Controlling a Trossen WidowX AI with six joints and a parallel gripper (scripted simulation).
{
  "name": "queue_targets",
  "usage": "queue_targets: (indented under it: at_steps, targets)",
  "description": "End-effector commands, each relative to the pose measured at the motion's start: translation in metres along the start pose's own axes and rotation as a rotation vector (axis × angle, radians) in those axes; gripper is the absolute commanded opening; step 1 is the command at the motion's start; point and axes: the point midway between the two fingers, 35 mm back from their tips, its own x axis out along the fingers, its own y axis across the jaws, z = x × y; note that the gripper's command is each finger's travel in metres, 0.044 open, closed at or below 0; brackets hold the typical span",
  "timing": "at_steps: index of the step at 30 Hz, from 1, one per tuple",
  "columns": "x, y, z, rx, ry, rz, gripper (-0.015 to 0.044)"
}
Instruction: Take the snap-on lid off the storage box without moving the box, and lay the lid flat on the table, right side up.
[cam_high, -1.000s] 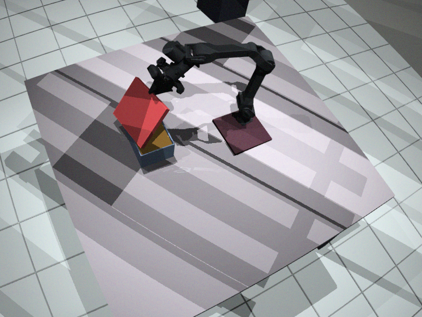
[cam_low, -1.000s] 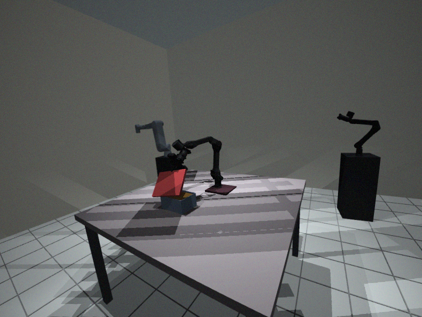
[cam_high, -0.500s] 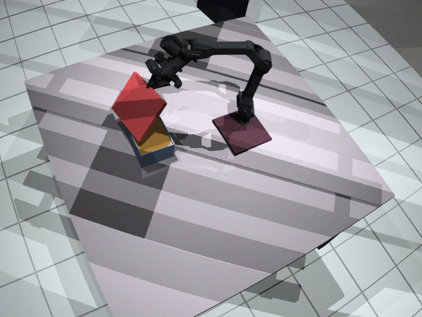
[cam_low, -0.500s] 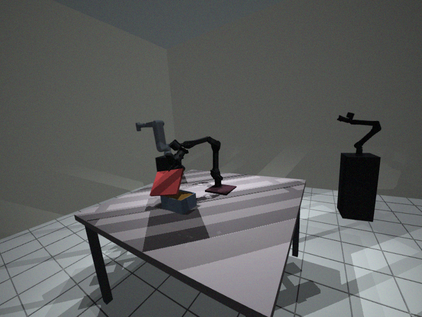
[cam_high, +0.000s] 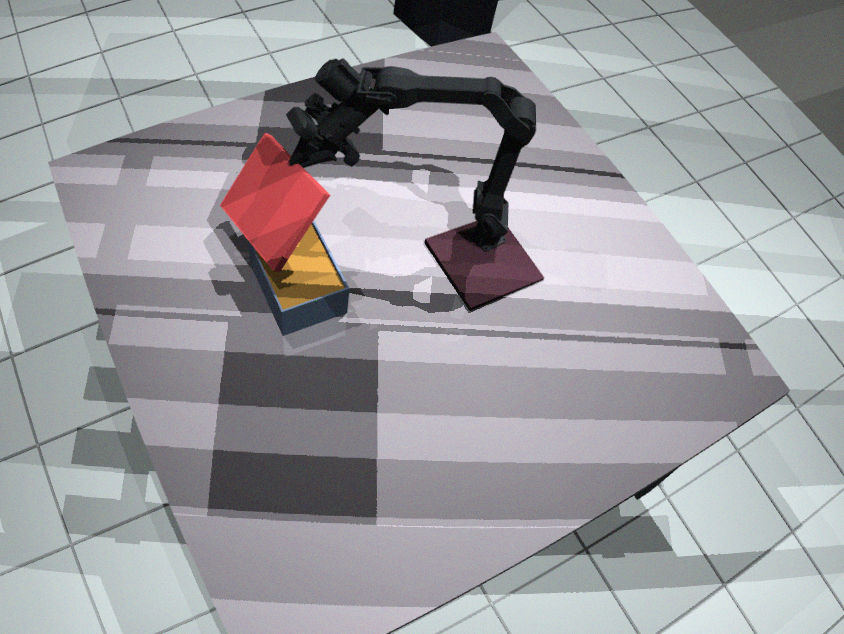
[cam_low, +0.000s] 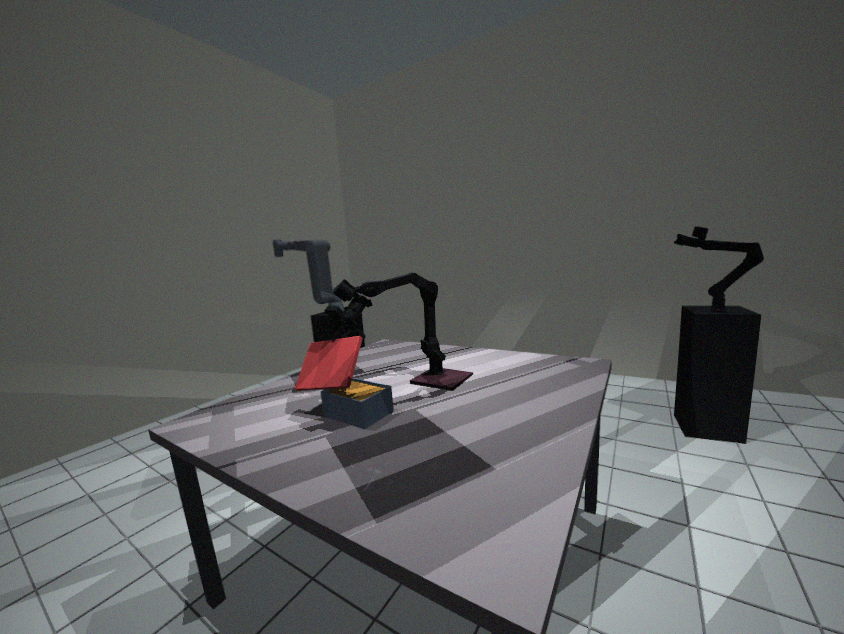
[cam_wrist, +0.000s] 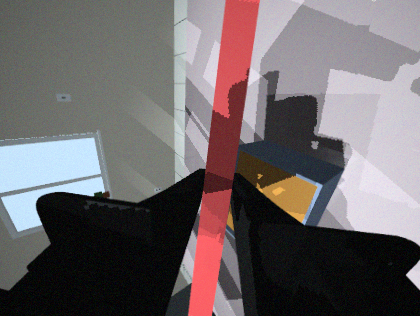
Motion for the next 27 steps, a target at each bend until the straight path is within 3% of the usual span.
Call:
queue_targets:
  at_steps: [1, 27]
  targets:
    - [-0.004, 0.006, 0.009, -0.010, 0.002, 0.019, 0.0000]
    - [-0.009, 0.002, 0.061, -0.013, -0.001, 0.018, 0.0000]
